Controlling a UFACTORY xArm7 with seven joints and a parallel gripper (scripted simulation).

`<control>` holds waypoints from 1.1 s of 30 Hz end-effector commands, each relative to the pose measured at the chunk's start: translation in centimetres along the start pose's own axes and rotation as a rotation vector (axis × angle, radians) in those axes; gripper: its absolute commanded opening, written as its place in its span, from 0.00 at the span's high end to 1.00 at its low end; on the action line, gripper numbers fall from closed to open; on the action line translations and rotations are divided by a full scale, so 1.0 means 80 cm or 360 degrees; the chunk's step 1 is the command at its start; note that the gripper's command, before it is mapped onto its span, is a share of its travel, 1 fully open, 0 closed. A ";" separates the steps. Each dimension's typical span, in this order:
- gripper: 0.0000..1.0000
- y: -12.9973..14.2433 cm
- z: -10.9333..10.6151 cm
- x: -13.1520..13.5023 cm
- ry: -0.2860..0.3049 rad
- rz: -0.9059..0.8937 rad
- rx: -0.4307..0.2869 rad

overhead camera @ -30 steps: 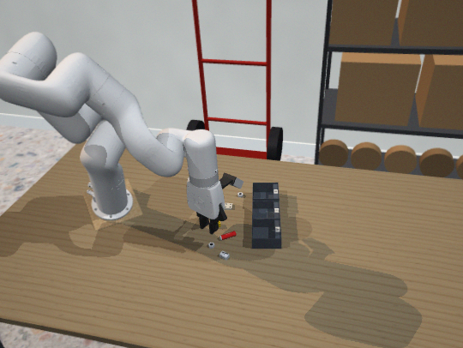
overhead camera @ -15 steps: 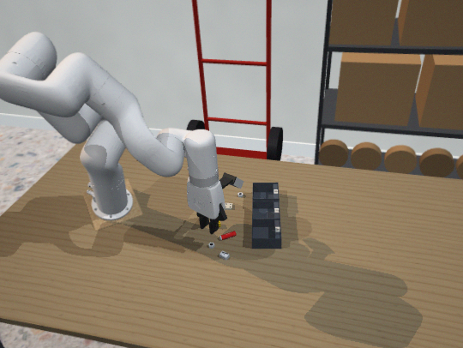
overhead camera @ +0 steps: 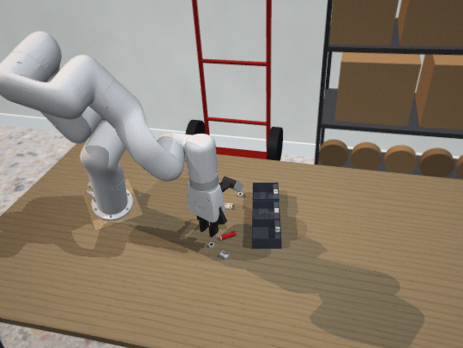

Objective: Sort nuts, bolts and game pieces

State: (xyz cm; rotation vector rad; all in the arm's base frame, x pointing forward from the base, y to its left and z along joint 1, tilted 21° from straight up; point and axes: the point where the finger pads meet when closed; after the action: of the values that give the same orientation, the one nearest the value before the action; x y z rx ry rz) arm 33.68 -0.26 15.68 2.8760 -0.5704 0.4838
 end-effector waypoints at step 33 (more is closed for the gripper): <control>0.70 -0.002 0.069 0.004 0.0009 0.0001 0.0003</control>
State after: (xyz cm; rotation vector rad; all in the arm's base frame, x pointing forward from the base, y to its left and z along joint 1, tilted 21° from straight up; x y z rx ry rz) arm 35.46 -1.52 10.54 2.8755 -0.5705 0.4882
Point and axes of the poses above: the point where the finger pads meet when closed, its own z axis out along the fingers, its own x axis across the jaws, y = z × x, and after that the axes turned 9 degrees about z, right-handed
